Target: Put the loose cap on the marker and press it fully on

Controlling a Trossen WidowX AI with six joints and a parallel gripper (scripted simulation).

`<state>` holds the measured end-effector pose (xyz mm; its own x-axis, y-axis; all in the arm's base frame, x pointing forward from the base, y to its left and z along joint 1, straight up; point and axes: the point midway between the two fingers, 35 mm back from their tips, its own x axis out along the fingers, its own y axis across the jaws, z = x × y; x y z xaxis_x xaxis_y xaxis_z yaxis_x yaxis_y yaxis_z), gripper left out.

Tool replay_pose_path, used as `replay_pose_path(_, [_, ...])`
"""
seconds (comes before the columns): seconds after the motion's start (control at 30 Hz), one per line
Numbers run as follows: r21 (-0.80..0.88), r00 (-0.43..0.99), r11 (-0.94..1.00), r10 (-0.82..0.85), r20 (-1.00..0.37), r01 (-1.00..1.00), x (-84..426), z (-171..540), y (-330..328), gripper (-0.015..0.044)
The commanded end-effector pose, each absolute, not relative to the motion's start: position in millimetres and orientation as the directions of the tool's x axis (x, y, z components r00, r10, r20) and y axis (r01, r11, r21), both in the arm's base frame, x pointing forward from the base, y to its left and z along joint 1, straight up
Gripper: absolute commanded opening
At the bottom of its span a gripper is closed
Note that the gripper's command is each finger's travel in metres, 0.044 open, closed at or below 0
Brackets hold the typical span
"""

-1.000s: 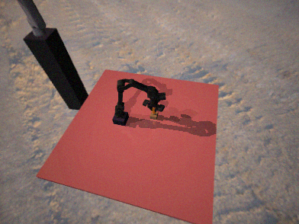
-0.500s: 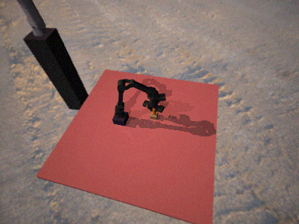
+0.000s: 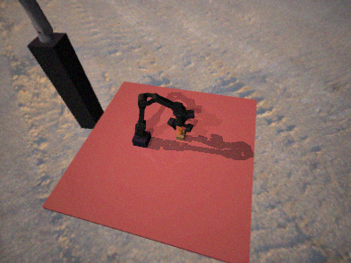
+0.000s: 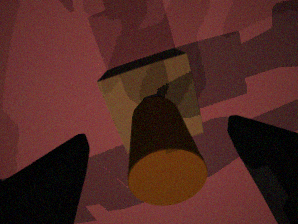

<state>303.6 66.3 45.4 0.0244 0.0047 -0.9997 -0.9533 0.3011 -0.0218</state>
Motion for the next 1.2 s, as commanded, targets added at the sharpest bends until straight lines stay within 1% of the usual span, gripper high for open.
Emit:
replay_pose_path(0.0, [-0.022, 0.025, 0.301, 0.005, -1.000, -0.953, 303.9, 47.8, 66.3, 0.0440])
replay_pose_path(0.2, [-0.022, 0.025, 0.301, 0.005, -1.000, -0.953, 302.2, 118.1, 66.0, 0.0440])
replay_pose_path(0.33, [-0.022, 0.025, 0.301, 0.005, -1.000, -0.953, 301.8, 120.6, 65.9, 0.0440])
replay_pose_path(0.4, [-0.021, 0.025, 0.362, 0.005, -1.000, -0.932, 301.8, 120.1, 65.9, 0.0387])
replay_pose_path(0.47, [-0.019, 0.025, 0.523, 0.005, -1.000, -0.852, 301.9, 119.0, 66.0, 0.0335])
replay_pose_path(0.57, [-0.013, 0.025, 0.749, 0.005, -1.000, -0.662, 302.0, 117.0, 66.1, 0.0256])
replay_pose_path(0.67, [-0.006, 0.026, 0.910, 0.005, -1.000, -0.415, 302.0, 115.1, 66.1, 0.0177])
replay_pose_path(0.73, [-0.001, 0.026, 0.973, 0.005, -1.000, -0.229, 302.1, 113.7, 66.2, 0.0125])
replay_pose_path(0.83, [0.006, 0.026, 0.999, 0.005, -1.000, 0.048, 302.1, 111.9, 66.2, 0.0046])
replay_pose_path(0.9, [0.008, 0.026, 0.994, 0.005, -1.000, 0.112, 302.1, 111.5, 66.2, 0.0000])
replay_pose_path(1.17, [0.008, 0.026, 0.994, 0.005, -1.000, 0.112, 302.1, 111.5, 66.2, 0.0000])
